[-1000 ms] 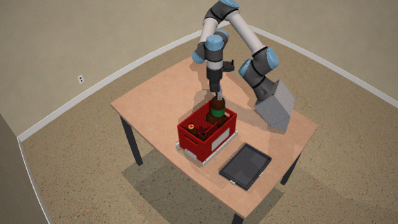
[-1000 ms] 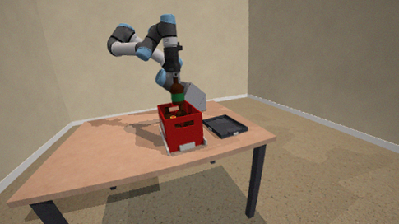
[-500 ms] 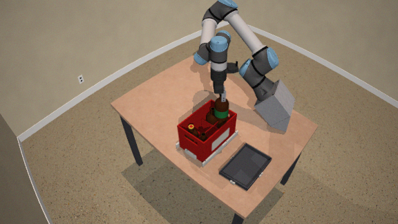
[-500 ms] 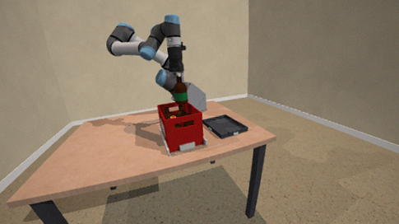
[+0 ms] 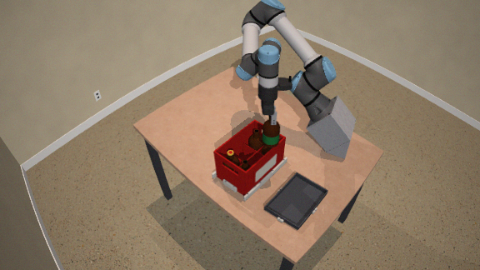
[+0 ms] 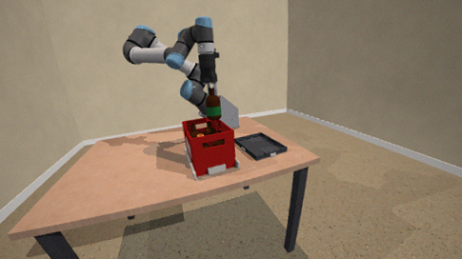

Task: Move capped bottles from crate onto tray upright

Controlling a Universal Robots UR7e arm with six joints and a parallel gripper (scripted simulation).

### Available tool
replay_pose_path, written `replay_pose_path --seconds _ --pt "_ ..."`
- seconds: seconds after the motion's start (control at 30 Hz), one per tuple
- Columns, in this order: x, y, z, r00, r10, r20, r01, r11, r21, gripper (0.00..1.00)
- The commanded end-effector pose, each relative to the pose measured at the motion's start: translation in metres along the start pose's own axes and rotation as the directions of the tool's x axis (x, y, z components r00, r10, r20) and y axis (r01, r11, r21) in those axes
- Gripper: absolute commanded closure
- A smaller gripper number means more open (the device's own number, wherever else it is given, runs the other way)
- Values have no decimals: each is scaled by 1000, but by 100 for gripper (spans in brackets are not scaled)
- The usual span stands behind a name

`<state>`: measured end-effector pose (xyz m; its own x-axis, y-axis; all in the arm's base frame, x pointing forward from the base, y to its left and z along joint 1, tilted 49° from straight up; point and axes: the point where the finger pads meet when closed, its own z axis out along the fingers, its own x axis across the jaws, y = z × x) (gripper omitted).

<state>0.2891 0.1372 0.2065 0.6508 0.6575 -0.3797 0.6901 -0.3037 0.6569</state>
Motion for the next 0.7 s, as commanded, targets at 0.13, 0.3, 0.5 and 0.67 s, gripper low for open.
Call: replay_pose_path --seconds 0.13,0.3,0.5,0.67 --pt "14 -12 0 1000 1 0 -1 1000 0 100" --pt "14 -12 0 1000 1 -1 -1 1000 0 100" --pt "23 -20 0 1000 1 0 -1 1000 0 100" --pt "31 -27 0 1000 1 0 -1 1000 0 100"
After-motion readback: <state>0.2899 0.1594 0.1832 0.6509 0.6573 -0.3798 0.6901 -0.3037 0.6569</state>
